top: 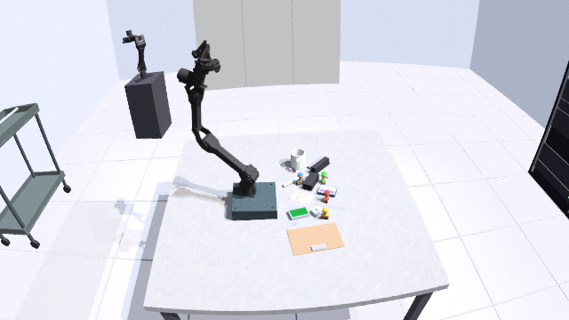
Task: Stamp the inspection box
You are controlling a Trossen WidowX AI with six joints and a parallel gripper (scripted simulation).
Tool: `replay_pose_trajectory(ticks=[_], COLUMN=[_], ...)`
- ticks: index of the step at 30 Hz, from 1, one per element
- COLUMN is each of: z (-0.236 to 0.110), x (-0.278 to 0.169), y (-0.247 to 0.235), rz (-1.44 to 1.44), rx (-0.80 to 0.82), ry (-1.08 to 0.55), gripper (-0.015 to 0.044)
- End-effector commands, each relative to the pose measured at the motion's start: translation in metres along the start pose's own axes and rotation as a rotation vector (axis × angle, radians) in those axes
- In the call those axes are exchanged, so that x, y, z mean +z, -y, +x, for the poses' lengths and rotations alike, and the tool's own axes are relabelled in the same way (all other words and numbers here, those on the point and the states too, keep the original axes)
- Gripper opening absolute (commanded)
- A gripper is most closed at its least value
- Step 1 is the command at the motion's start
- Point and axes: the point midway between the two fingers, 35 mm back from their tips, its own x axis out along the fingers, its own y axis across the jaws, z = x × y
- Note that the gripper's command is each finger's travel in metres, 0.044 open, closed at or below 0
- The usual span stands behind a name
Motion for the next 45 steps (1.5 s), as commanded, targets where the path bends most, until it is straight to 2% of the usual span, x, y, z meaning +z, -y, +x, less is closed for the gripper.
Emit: replay_pose_trajectory(ticks=[1,6,12,17,24,34,40,45], z=[0.016,0.034,0.051,0.050,0.039,-0.019,-0.080,-0.143], x=[0.025,0.067,0.140,0.209,0.274,0.409,0.493,0.553], y=[-0.036,-0.079,-0.151,-0.199,-0.237,-0.289,-0.302,-0.304], rz=[0.122,0.321,0.620,0.771,0.972,1.319,1.443,1.460], rx=[0.082,0.179,0.396,0.556,0.764,1.276,1.662,2.011], ry=[0.066,0.153,0.275,0.383,0.444,0.489,0.458,0.365], gripper=[0.0228,0.0228,0.0228,0.0228,0.0228,0.0228,0.0228,0.0228])
